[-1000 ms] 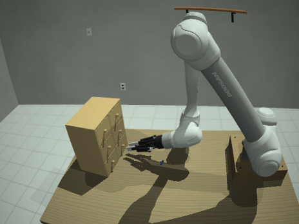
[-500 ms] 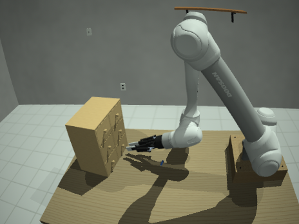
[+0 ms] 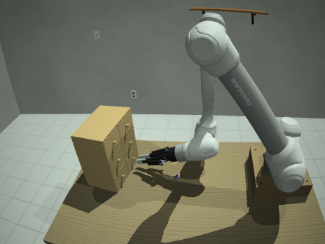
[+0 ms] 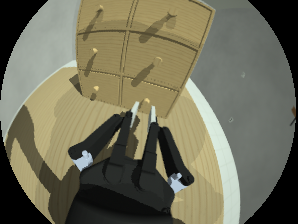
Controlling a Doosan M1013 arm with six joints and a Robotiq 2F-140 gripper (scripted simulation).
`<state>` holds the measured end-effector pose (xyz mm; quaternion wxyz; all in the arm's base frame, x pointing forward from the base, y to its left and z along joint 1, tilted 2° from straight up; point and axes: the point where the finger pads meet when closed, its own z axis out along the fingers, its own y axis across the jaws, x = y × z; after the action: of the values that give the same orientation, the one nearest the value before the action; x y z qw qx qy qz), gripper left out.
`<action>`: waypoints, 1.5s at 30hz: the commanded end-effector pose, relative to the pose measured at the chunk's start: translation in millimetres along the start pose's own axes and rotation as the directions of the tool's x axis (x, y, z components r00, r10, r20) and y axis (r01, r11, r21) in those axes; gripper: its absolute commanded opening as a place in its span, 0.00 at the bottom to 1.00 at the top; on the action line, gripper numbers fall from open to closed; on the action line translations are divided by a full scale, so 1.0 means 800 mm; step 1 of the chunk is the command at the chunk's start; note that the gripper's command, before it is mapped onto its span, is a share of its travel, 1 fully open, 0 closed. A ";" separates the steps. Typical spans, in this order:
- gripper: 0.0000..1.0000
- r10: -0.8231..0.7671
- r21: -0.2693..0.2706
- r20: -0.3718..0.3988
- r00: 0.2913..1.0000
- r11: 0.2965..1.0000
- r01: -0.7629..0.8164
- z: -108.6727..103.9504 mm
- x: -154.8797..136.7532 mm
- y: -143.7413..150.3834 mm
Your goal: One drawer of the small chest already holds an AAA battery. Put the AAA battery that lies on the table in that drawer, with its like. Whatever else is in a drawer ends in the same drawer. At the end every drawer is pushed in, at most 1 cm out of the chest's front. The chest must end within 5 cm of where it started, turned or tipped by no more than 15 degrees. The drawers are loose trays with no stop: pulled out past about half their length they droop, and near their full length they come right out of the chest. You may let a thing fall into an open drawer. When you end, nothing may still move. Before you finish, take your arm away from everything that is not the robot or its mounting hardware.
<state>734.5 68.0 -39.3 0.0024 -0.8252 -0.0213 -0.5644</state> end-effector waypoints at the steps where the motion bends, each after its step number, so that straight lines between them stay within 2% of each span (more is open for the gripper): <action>1: 0.20 -0.004 0.002 0.001 1.000 1.000 0.004 0.009 0.003 -0.002; 19: 0.20 -0.004 0.002 0.001 1.000 1.000 0.004 0.036 0.013 -0.002; 45: 0.20 -0.004 0.002 0.001 1.000 1.000 0.004 0.037 0.013 -0.002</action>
<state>764.9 69.9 -37.8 0.0029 -0.8243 -0.0210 -0.5657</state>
